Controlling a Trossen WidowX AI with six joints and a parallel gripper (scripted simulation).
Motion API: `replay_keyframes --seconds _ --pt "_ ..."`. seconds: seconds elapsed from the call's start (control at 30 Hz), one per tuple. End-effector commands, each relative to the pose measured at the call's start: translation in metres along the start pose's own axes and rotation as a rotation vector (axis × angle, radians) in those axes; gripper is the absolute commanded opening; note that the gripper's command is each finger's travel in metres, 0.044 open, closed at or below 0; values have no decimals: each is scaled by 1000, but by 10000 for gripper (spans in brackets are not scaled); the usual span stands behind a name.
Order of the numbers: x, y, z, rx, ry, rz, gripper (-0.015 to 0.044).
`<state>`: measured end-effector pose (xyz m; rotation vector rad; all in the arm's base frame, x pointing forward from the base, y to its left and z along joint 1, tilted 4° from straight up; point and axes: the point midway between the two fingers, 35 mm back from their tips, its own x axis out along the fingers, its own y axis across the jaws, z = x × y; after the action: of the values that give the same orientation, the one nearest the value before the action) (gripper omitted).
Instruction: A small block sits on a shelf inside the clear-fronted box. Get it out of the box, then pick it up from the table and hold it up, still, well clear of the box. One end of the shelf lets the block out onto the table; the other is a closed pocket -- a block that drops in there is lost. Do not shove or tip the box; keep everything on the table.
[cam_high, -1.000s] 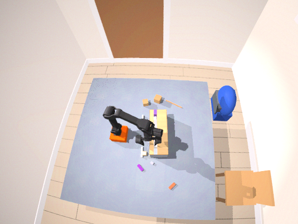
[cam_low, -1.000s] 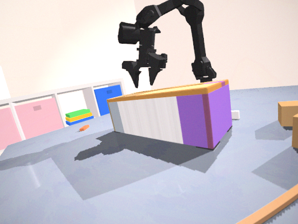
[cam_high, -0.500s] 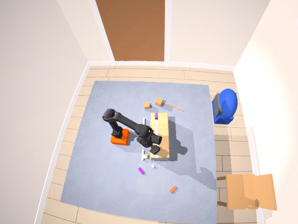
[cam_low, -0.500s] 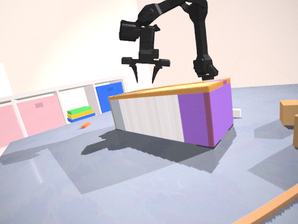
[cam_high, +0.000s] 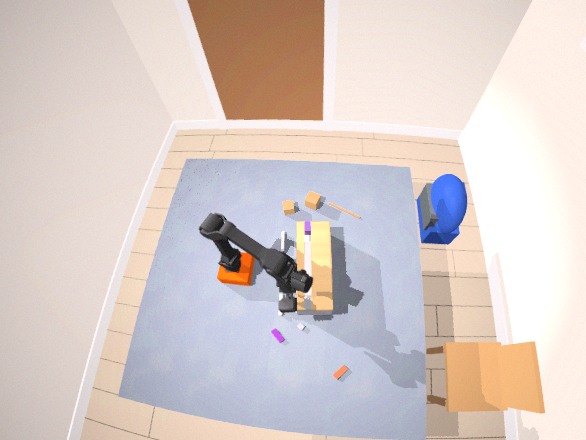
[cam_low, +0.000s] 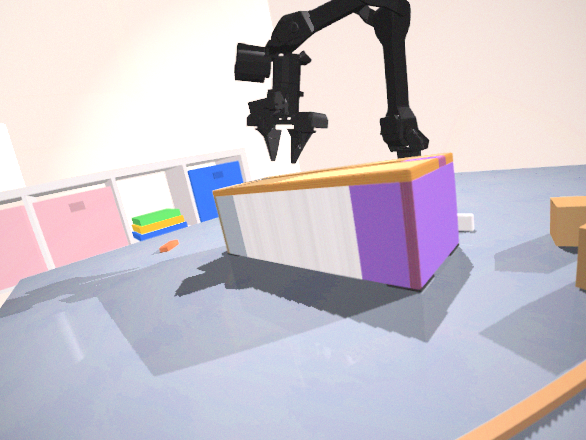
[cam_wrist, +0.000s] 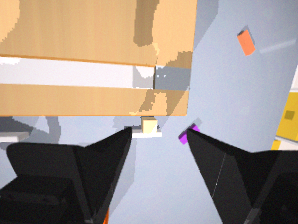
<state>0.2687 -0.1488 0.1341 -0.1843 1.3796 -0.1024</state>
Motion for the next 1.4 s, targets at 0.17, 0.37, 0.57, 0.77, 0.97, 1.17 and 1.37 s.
replay_keyframes --seconds 0.17,0.37,0.57,0.77,0.97,1.17,1.37 --pt "4 -10 -17 1225 -23 159 285" --pt "3 -12 -19 1538 -9 208 285" --pt "2 -14 -22 1844 18 254 285" --pt "1 -17 -25 2155 59 309 285" --pt "-1 -20 -27 2462 116 364 285" --pt "-2 -22 -30 2761 189 412 285" --pt "-4 -24 -32 3056 284 458 285"
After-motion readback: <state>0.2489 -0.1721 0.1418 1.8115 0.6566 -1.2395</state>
